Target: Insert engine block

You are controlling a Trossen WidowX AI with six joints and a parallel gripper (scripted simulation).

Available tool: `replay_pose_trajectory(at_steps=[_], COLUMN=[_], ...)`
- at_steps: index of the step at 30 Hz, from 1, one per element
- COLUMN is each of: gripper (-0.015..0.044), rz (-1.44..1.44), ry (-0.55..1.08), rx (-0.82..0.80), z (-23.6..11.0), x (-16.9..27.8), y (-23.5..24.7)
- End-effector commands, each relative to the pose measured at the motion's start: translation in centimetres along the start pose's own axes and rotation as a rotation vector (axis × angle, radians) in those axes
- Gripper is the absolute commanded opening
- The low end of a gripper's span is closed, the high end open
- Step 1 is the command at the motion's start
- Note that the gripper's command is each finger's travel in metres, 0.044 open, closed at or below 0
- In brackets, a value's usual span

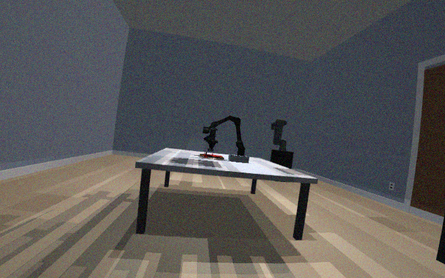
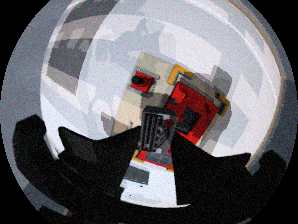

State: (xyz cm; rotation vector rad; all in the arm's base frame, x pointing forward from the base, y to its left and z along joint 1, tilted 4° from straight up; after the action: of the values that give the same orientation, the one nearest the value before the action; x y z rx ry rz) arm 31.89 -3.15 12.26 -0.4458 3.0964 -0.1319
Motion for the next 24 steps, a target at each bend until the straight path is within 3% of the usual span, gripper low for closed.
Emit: replay_pose_trajectory(at_steps=[1,20,24], gripper=[0.0,0.0,0.0105], rz=[0.067,0.313,0.334], ry=[-0.002,0.001,0.001], rx=[-0.002,-0.003,-0.003], z=[0.5,2.5,2.4], x=[0.1,1.3,1.3], y=[-1.3,-6.3,-6.3])
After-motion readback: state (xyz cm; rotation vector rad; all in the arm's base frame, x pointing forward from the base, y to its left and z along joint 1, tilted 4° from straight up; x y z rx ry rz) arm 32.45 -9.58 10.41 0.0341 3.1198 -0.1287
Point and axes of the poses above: the point midway between the two fingers, 35 mm back from their tips, its own z axis out along the fingers, its own y axis across the jaws, x = y × z, the point moved 5 cm from there along -z, back along the fingers, and after that the axes turned 5 degrees about -z, right-handed, at the moved point
